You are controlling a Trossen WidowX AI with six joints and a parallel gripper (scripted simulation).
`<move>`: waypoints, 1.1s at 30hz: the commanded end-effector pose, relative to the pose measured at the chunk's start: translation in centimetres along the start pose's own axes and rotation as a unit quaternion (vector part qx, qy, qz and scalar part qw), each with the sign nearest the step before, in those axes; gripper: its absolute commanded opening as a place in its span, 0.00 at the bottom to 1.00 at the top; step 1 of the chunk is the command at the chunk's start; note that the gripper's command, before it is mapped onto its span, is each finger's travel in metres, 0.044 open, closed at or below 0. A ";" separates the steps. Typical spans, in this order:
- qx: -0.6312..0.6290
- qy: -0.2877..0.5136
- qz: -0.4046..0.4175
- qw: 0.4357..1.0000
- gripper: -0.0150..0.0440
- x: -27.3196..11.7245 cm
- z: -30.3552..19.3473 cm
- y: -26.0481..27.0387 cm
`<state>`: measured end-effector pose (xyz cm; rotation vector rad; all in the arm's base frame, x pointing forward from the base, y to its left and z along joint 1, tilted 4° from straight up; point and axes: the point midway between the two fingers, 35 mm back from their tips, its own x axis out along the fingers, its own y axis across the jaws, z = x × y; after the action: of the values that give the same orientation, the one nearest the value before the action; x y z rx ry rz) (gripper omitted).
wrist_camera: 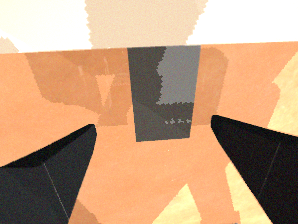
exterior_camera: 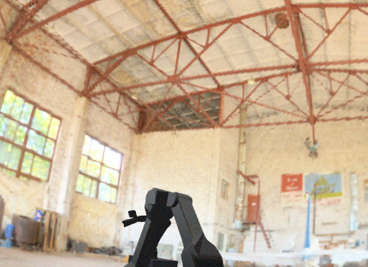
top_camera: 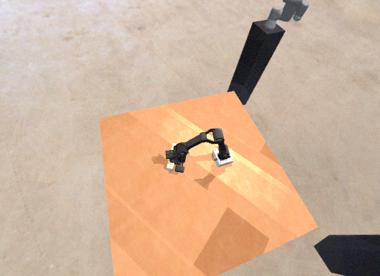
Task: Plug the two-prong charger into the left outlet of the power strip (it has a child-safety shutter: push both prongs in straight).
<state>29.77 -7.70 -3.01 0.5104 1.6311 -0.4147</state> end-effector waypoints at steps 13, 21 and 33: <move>0.002 0.000 -0.001 1.000 1.00 0.2 -1.9 0.0; 0.002 0.000 -0.001 1.000 1.00 0.3 -2.8 0.0; -0.004 -0.045 -0.005 0.999 1.00 -0.8 -3.0 0.0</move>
<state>26.96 -5.89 -2.82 0.5028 1.6183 -0.4171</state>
